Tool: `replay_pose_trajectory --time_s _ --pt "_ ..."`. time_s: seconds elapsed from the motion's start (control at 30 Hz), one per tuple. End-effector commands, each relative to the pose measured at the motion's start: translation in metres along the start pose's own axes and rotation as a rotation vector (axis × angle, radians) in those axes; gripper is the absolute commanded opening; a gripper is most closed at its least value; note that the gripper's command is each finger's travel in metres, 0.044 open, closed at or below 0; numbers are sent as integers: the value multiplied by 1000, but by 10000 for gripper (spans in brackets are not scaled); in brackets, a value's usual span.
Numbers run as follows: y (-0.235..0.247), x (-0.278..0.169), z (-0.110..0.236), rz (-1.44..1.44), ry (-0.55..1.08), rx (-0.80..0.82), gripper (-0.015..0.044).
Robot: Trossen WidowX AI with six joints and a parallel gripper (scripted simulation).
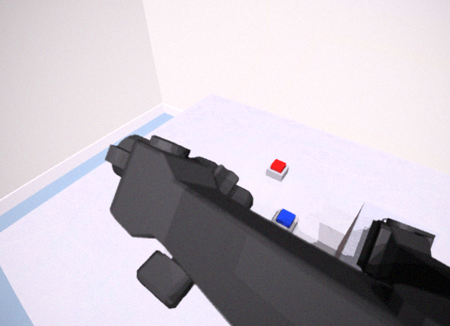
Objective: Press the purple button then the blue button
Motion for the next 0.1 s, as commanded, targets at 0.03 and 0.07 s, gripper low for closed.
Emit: replay_pose_trajectory --time_s 0.03,0.07 --pt "9 -2 1 -13 9 7 400" --pt "9 -2 1 -13 9 7 400"
Point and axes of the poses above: the point midway between the two fingers, 35 mm back from their tips, its own z axis back along the fingers, its own y axis across the jaws, x = y × z, the point moved 6 cm from there along z, back along the fingers, and after that the axes turned 5 degrees about z, right-handed, at the moved point
